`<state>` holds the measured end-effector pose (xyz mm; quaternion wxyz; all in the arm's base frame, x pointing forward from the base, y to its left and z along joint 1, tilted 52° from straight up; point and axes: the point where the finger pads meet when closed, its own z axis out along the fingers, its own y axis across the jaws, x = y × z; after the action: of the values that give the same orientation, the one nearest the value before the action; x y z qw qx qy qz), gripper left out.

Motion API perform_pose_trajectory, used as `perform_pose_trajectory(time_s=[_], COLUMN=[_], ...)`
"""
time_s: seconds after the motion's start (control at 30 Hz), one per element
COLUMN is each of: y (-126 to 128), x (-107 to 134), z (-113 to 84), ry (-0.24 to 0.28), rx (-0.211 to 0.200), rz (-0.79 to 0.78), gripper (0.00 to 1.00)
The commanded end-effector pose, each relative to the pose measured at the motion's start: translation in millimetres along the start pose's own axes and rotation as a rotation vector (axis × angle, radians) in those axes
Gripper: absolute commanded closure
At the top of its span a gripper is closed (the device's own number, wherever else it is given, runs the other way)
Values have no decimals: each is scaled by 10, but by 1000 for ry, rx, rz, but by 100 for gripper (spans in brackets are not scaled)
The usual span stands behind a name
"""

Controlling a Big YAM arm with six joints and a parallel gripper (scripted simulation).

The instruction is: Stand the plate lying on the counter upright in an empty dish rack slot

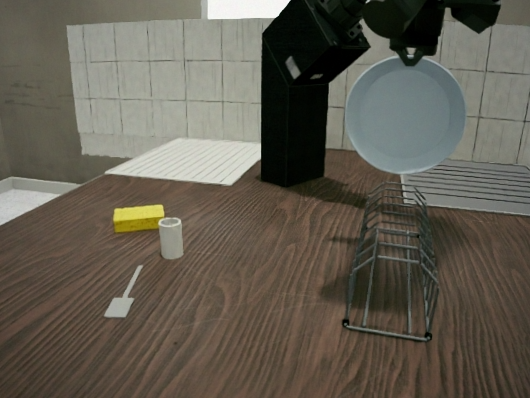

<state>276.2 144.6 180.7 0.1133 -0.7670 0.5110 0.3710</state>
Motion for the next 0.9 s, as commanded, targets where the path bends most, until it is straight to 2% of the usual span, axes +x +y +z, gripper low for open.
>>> perform_pose_trajectory(time_s=[0.0, 0.53, 0.73, 0.87], y=[106, 101, 28, -38], x=[-89, -114, -77, -96], z=[-43, 8, -13, 103], ry=[9, 8, 11, 10], rx=[-8, -18, 12, -2], rz=[4, 7, 6, -4], gripper=[100, 100, 100, 100])
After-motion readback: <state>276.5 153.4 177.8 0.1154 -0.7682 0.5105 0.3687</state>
